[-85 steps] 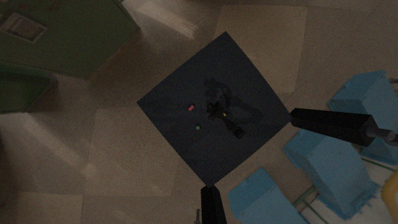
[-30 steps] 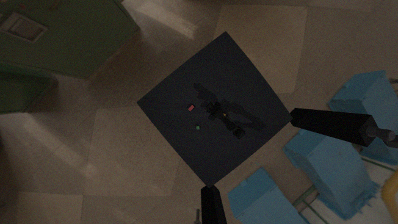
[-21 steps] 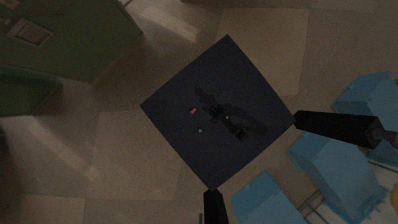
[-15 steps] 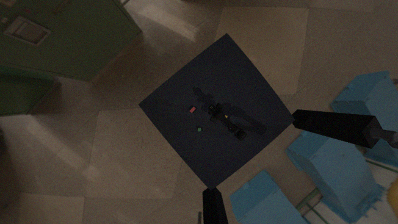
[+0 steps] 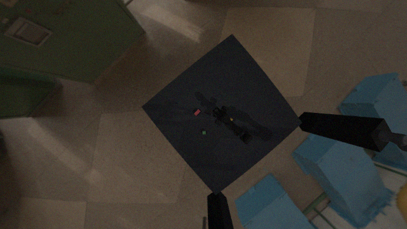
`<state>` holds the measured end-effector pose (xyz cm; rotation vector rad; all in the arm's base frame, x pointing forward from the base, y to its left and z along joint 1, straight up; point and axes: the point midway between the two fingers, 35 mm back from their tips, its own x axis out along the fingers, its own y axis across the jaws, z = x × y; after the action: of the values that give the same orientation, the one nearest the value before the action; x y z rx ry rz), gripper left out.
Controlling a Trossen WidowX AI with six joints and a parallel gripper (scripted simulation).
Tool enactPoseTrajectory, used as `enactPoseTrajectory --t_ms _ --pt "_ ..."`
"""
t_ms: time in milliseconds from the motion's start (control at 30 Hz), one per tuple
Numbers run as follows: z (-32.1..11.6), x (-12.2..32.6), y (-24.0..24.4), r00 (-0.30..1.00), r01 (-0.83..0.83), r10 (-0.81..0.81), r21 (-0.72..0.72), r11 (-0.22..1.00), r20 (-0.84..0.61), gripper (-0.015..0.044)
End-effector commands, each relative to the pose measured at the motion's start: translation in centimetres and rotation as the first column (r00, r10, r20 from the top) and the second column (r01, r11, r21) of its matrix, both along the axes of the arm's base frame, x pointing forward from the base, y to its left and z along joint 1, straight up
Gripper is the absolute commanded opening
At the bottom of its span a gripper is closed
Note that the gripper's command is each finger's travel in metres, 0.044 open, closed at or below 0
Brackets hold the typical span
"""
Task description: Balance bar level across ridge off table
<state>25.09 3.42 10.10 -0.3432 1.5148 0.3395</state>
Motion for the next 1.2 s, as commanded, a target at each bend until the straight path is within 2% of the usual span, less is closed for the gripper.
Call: enactPoseTrajectory --t_ms 0,100,300,333,1167 --pt "0.00 0.00 0.00 1.000 0.000 0.000 0.000 1.000 0.000 0.0000" --pt "0.00 0.00 0.00 1.000 0.000 0.000 0.000 1.000 0.000 0.0000" --pt "0.00 0.00 0.00 1.000 0.000 0.000 0.000 1.000 0.000 0.0157" --pt "0.00 0.00 0.00 1.000 0.000 0.000 0.000 1.000 0.000 0.0167" --pt "0.00 0.00 0.00 1.000 0.000 0.000 0.000 1.000 0.000 0.0170"
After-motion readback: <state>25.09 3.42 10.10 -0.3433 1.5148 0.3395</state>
